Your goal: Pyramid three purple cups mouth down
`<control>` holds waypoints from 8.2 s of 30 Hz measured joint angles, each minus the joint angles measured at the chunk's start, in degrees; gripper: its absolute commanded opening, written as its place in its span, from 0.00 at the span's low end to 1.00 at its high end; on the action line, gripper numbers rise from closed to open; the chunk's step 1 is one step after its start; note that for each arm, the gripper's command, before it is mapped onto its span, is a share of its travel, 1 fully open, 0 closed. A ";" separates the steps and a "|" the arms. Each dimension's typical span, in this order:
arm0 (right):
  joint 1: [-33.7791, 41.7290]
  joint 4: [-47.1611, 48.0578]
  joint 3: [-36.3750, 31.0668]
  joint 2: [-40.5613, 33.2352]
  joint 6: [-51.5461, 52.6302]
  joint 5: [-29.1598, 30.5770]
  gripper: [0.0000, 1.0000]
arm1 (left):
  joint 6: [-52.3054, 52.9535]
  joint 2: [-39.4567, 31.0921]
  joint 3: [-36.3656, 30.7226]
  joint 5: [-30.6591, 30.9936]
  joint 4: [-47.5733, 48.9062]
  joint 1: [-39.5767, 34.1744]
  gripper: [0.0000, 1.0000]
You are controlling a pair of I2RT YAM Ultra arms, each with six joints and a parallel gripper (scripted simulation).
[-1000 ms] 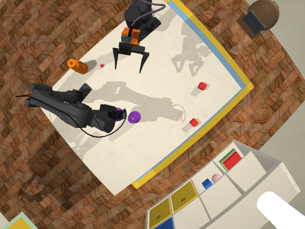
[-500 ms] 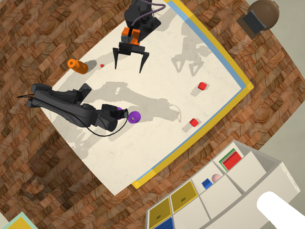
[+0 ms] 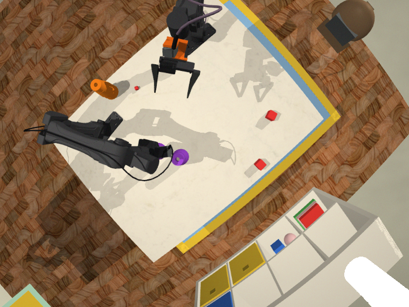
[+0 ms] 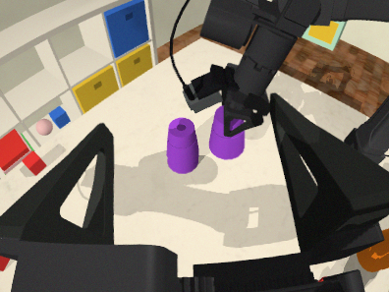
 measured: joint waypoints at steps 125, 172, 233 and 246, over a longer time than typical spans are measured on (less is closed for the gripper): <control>0.00 23.63 -19.39 0.83 0.15 0.02 0.23 | 0.00 0.00 0.00 0.00 0.00 0.00 1.00; 1.90 18.34 -4.76 -3.63 25.90 3.06 1.00 | 0.00 0.00 0.00 0.00 0.00 0.00 1.00; -0.07 11.08 7.58 15.13 0.24 0.28 0.81 | 0.00 0.00 0.00 0.00 0.00 0.00 1.00; -0.07 14.19 6.03 16.50 0.24 0.28 0.81 | 0.00 0.00 0.00 0.00 0.00 0.00 1.00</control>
